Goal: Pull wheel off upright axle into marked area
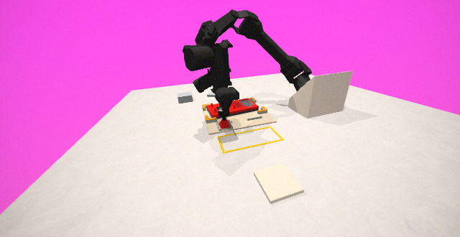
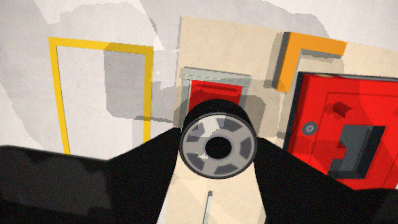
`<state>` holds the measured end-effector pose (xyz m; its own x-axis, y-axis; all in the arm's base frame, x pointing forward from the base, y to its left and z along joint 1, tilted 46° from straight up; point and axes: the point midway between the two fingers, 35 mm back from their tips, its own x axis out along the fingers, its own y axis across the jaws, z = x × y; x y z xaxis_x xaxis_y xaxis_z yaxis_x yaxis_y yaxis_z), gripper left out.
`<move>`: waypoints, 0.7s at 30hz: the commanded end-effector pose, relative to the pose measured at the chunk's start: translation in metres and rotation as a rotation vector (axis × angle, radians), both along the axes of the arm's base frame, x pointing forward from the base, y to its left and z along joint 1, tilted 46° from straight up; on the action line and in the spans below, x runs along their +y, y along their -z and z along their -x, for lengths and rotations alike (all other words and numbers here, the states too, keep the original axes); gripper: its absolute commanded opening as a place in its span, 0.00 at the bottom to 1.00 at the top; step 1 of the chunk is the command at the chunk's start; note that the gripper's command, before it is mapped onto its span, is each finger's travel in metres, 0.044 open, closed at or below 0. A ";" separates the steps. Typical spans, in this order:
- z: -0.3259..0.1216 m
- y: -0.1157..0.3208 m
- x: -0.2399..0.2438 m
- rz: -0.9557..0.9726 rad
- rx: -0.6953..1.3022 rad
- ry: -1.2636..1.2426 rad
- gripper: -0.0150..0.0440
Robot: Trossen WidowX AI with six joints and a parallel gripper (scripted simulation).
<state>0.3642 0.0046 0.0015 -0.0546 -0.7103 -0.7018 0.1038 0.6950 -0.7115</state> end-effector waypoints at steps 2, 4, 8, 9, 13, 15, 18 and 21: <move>-0.002 -0.003 0.004 -0.003 -0.010 -0.003 0.25; -0.002 -0.004 0.005 -0.003 -0.010 -0.003 0.25; -0.002 -0.005 0.006 -0.003 -0.010 -0.004 0.25; -0.002 -0.005 0.006 -0.003 -0.010 -0.004 0.25; -0.002 -0.006 0.007 -0.002 -0.010 -0.004 0.25; -0.002 -0.006 0.007 -0.002 -0.010 -0.005 0.25; -0.002 -0.007 0.008 -0.002 -0.010 -0.005 0.25; -0.002 -0.008 0.009 -0.002 -0.010 -0.005 0.25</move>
<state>0.3650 0.0118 0.0080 -0.0457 -0.7121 -0.7006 0.0986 0.6947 -0.7125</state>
